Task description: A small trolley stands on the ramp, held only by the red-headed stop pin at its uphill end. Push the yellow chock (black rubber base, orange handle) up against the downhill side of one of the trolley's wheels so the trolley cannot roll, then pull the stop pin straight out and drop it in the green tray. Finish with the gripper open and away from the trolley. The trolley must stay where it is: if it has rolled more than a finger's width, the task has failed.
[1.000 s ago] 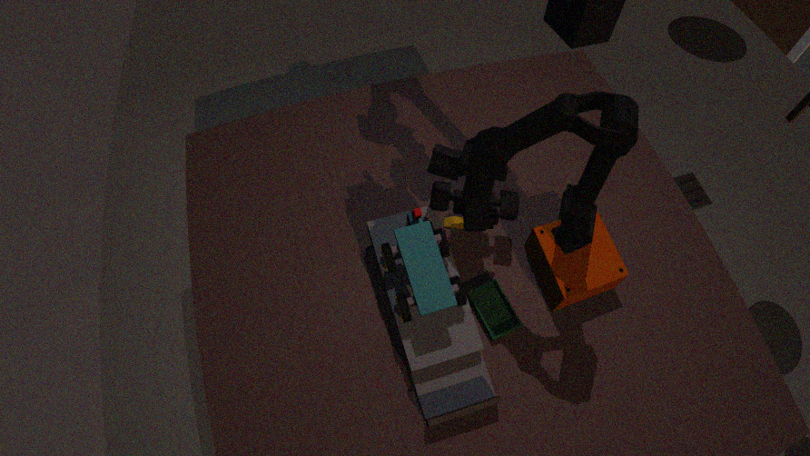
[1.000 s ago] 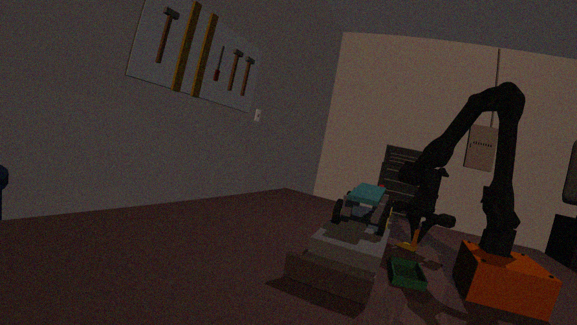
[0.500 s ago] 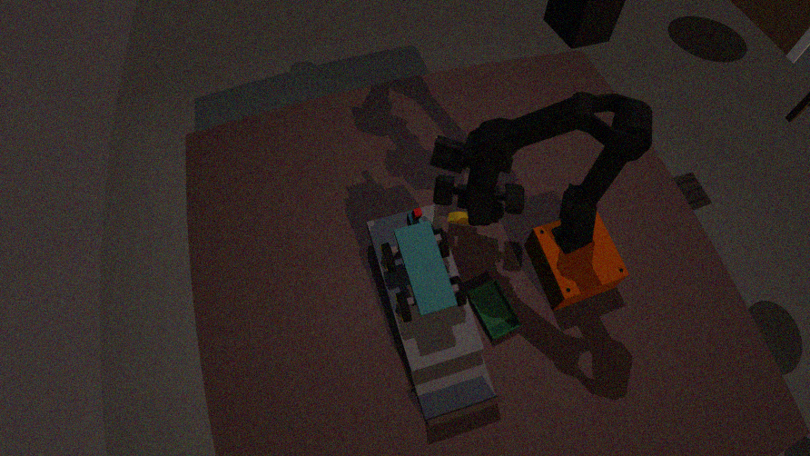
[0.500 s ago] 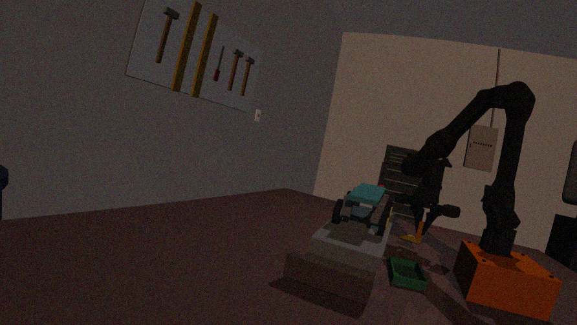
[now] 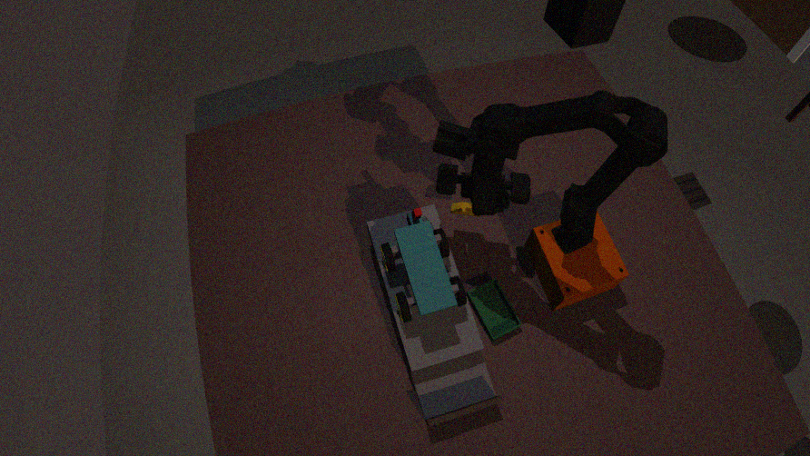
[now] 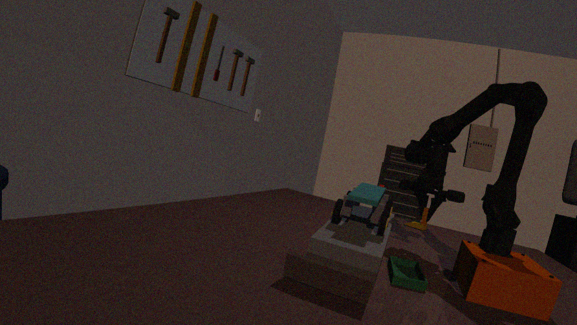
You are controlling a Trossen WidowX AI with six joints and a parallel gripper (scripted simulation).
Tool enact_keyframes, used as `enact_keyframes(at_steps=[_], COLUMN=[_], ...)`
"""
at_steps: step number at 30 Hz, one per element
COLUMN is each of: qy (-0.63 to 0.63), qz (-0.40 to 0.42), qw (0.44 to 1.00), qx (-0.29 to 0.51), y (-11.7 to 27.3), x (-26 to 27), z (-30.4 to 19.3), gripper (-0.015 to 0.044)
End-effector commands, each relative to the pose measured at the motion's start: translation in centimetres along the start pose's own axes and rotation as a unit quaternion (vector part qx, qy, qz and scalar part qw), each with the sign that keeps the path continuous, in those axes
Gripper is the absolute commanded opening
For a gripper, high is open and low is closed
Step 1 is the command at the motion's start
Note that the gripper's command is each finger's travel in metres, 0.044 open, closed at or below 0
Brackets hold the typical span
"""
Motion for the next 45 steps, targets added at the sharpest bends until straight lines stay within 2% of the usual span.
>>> enact_keyframes(at_steps=[1,24,31,45], qy=[0.002,0.002,-0.001,-0.221], qz=[-0.009,-0.009,-0.009,-0.008], qw=[1.0,1.0,1.0,0.975], qx=[-0.001,-0.001,-0.001,-0.002], y=[1.6,7.6,7.8,7.8], x=[0.0,-0.6,-0.7,-0.7], z=[0.0,0.0,0.0,0.1], gripper=[0.0,0.0,0.0,0.0])
Point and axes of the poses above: the point midway between the two fingers, 35 mm back from their tips, its own y axis back along the fingers, its own x axis across the jaws, z = x × y, the point moved 8 cm from there along y, back along the fingers, and after that the axes turned 4 degrees about -y, right-handed, at the moved point
